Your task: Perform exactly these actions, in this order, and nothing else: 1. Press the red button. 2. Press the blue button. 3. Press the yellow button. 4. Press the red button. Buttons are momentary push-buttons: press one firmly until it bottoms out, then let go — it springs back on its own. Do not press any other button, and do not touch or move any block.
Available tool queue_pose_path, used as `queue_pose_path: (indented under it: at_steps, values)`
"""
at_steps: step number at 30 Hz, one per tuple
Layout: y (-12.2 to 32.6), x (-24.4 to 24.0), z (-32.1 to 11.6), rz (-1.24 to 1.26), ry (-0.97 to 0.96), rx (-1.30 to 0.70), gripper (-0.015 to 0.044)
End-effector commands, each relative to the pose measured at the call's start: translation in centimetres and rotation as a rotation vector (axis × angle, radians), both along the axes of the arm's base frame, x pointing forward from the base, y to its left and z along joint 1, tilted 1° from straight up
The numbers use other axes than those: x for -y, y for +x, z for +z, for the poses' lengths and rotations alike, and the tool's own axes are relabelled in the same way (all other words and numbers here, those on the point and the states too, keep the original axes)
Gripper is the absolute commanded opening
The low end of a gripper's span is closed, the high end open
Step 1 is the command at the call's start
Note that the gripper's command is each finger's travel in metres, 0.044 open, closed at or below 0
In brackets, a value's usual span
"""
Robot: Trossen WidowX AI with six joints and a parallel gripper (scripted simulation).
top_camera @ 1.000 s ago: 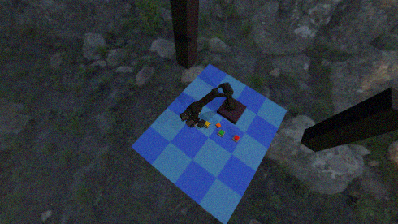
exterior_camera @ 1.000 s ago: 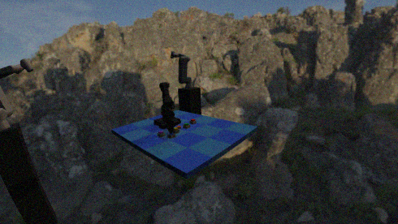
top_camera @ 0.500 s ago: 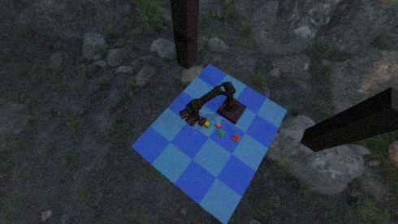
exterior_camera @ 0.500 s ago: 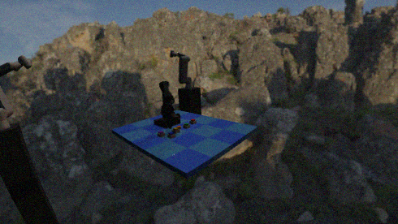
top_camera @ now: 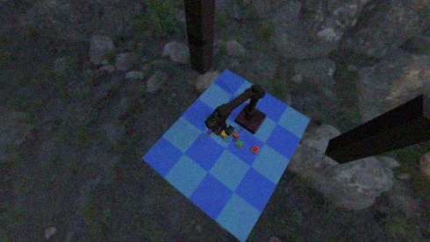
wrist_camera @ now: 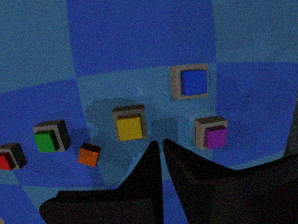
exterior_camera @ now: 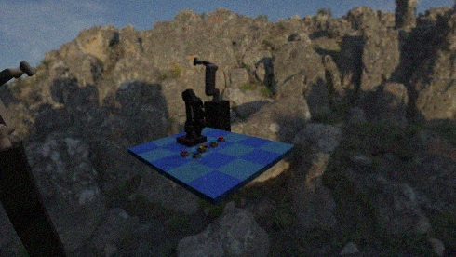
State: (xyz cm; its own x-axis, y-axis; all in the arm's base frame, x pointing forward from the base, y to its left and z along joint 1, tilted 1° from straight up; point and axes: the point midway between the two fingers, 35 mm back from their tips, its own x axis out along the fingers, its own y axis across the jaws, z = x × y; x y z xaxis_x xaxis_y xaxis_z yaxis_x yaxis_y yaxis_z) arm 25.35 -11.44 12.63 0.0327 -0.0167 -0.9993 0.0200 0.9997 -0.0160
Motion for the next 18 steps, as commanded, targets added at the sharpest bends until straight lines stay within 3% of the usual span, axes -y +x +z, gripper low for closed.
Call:
queue_pose_path:
  at_steps: [1,5,10,18]
  values:
    - [-2.1,-3.0,-0.4,-0.006,0.002,0.004,0.002]
    - [-2.2,-3.2,-0.7,-0.006,0.002,0.004,0.002]
    - [-2.0,-3.1,-6.3,-0.006,0.002,0.004,0.002]
    - [-2.0,-3.1,-7.1,-0.006,0.002,0.004,0.002]
